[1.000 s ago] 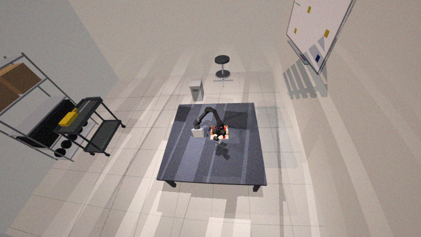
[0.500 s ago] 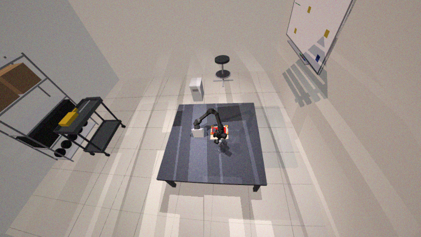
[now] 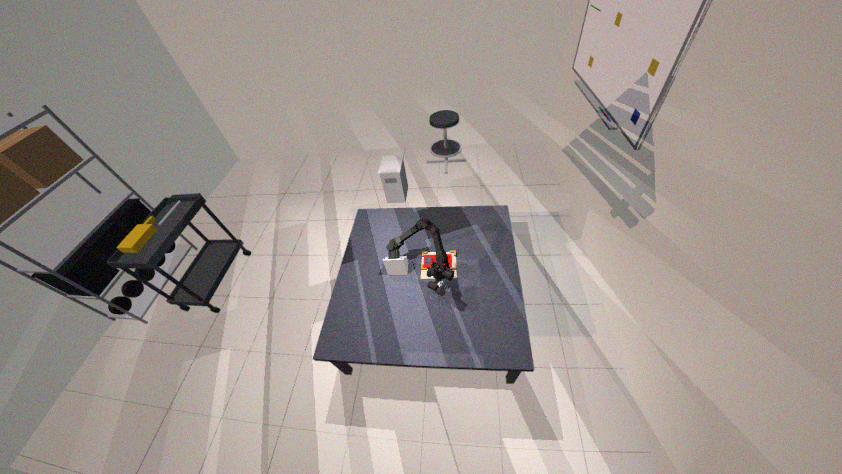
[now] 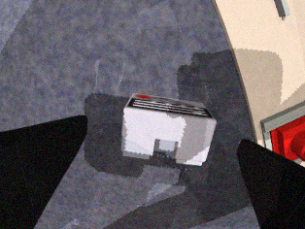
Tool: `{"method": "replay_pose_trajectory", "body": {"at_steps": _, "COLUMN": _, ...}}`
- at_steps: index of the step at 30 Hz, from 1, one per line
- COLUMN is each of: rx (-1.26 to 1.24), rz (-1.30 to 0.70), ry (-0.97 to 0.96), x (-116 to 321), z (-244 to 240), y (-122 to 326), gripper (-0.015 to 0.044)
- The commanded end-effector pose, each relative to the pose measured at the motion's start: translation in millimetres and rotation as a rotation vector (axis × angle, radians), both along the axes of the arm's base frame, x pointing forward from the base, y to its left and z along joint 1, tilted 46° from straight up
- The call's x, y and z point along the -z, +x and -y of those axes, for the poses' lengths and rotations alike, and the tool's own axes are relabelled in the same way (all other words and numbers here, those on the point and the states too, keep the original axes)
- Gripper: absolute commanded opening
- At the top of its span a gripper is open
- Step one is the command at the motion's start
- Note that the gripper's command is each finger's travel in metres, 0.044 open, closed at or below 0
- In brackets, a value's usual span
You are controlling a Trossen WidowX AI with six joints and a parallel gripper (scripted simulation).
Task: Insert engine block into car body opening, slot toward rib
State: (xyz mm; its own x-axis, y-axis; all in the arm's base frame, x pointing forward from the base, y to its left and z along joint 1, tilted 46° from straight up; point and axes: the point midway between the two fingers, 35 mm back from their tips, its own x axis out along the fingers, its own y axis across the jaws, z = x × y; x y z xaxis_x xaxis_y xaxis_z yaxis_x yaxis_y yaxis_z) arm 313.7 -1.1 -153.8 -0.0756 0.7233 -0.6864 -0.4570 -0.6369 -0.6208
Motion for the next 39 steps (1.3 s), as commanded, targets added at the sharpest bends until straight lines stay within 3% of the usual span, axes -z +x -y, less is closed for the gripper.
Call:
{"method": "replay_pose_trajectory", "body": {"at_steps": 1, "rx": 0.005, "rz": -0.005, "ry": 0.008, "x": 5, "z": -5, "y": 1, "gripper": 0.044}}
{"method": "replay_pose_trajectory", "body": {"at_steps": 11, "rx": 0.005, "rz": -0.017, "ry": 0.022, "x": 15, "z": -14, "y": 0, "gripper": 0.044}}
{"method": "replay_pose_trajectory", "body": {"at_steps": 19, "rx": 0.005, "rz": -0.017, "ry": 0.022, "x": 15, "z": -14, "y": 0, "gripper": 0.023}}
{"method": "replay_pose_trajectory", "body": {"at_steps": 27, "rx": 0.005, "rz": -0.017, "ry": 0.022, "x": 15, "z": -14, "y": 0, "gripper": 0.0177}}
{"method": "replay_pose_trajectory", "body": {"at_steps": 34, "rx": -0.007, "rz": 0.033, "ry": 0.01, "x": 9, "z": -5, "y": 5, "gripper": 0.0}}
{"method": "replay_pose_trajectory", "body": {"at_steps": 39, "rx": -0.005, "rz": 0.033, "ry": 0.005, "x": 0, "z": 4, "y": 9, "gripper": 0.0}}
